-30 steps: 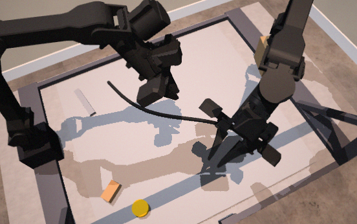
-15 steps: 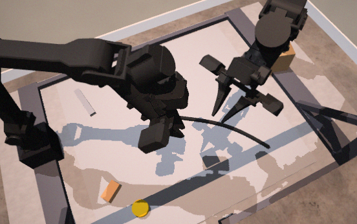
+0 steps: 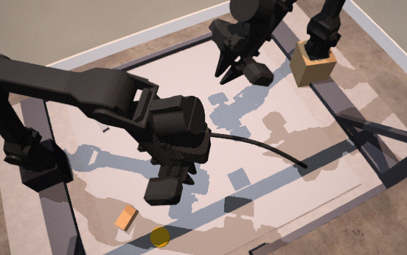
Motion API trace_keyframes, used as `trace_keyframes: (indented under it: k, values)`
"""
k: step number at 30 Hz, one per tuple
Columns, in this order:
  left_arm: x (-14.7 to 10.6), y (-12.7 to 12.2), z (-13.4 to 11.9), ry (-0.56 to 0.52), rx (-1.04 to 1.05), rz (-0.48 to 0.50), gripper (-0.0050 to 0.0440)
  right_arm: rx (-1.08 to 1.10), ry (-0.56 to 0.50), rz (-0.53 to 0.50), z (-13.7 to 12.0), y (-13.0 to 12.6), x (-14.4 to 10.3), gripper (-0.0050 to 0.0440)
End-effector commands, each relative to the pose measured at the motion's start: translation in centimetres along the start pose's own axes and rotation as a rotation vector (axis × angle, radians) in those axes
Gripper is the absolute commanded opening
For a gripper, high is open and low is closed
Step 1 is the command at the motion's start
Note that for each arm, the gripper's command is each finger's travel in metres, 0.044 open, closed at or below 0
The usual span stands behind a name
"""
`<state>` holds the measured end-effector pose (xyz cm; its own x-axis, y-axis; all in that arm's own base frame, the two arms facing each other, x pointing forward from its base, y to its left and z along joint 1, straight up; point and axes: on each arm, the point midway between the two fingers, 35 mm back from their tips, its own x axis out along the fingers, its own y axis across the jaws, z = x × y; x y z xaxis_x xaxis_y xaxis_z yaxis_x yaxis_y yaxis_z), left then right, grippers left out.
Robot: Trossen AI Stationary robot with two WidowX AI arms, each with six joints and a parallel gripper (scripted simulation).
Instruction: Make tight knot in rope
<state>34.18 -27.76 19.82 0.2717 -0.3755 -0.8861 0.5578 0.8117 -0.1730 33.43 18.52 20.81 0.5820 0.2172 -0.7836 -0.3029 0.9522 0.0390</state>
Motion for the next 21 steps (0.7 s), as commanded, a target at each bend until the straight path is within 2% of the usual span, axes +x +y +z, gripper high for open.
trace_keyframes:
  k: [1,11,21]
  values:
    - [-0.3,-1.1,-0.3,0.029,0.034,0.013,0.01,0.09,0.051,-0.034,-1.5,-2.9,-1.3,0.01]
    - [0.6,-3.7,-2.6,0.168,0.12,0.043,0.01,0.351,0.25,-0.157,-7.8,-9.9,-3.5,0.01]
    - [0.9,-5.3,-4.3,0.257,0.182,0.067,0.01,0.538,0.376,-0.225,-12.3,-12.8,-5.7,0.01]
